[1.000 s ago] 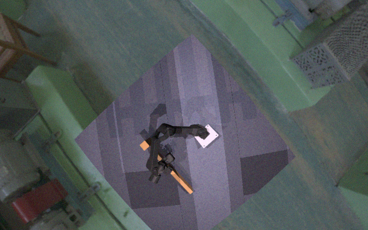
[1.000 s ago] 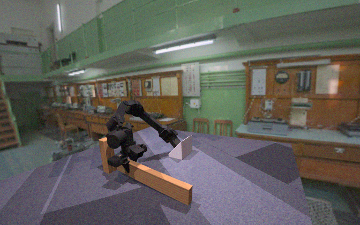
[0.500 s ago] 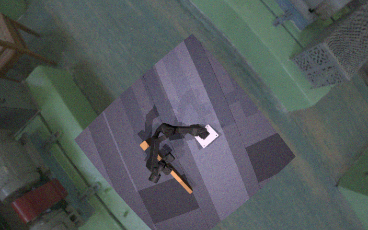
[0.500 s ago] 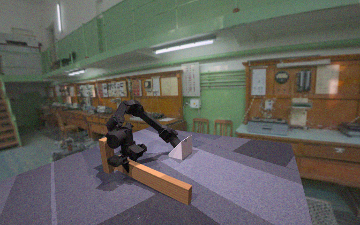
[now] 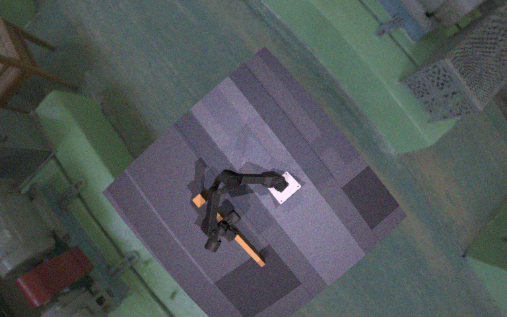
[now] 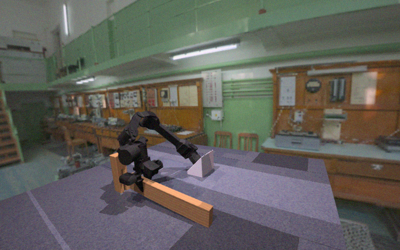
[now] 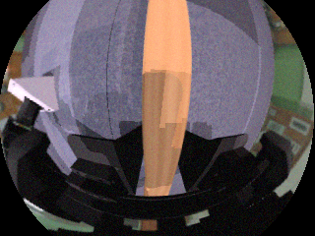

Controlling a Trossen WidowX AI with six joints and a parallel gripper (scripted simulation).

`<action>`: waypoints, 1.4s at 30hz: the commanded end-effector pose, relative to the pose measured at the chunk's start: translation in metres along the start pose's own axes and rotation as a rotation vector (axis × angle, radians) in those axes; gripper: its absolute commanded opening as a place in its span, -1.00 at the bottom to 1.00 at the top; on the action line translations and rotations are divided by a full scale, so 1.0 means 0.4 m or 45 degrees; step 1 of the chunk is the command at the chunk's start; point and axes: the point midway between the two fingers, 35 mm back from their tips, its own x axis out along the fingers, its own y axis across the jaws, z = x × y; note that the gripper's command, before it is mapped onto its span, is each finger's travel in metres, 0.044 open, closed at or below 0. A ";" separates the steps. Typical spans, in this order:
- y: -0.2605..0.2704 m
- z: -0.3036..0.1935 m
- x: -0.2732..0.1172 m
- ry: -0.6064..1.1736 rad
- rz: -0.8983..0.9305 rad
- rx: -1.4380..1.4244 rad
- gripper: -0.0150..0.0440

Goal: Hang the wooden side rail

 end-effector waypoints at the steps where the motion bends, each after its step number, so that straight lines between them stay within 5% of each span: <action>1: -0.002 -0.004 -0.010 -0.002 -0.013 0.001 -0.49; 42: -0.003 -0.015 -0.007 -0.002 -0.013 0.001 -0.49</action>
